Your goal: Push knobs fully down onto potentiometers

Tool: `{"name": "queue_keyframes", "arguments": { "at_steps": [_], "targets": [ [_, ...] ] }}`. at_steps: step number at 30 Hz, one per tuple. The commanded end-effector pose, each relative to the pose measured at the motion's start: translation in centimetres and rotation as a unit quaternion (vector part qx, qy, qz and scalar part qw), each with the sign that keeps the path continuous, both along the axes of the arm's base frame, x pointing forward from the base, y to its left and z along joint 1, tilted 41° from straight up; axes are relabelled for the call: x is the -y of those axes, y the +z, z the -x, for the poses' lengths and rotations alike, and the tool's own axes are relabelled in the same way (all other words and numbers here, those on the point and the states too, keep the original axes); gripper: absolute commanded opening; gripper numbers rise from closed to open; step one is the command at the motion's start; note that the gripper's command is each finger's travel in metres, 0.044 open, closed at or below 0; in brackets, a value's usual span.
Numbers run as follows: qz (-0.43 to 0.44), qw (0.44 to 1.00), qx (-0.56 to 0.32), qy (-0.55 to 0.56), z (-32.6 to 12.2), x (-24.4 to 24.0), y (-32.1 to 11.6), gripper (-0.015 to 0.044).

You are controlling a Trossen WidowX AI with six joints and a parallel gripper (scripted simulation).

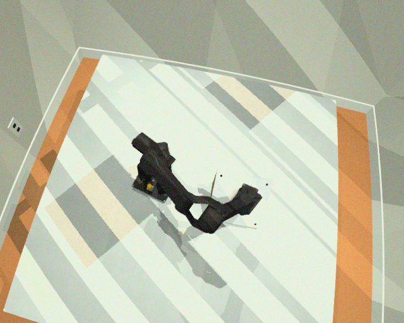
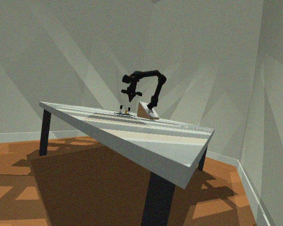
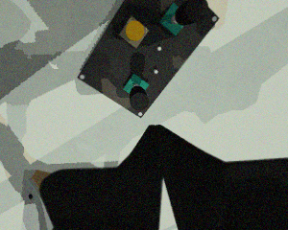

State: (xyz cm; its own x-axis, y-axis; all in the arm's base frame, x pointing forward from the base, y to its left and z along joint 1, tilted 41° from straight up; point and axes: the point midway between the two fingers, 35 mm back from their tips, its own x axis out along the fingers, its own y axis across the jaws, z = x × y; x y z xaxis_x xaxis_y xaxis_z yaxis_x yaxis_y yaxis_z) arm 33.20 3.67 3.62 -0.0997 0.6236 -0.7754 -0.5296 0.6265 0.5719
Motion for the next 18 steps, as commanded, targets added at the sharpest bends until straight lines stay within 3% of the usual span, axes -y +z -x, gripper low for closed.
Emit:
{"name": "queue_keyframes", "arguments": {
  "at_steps": [1,18],
  "targets": [
    [-0.014,1.000,-0.003,0.015,0.0,-0.8,0.1,0.0000],
    [-0.014,1.000,-0.003,0.015,0.3,-2.4,-1.8,0.0000]
  ]
}}
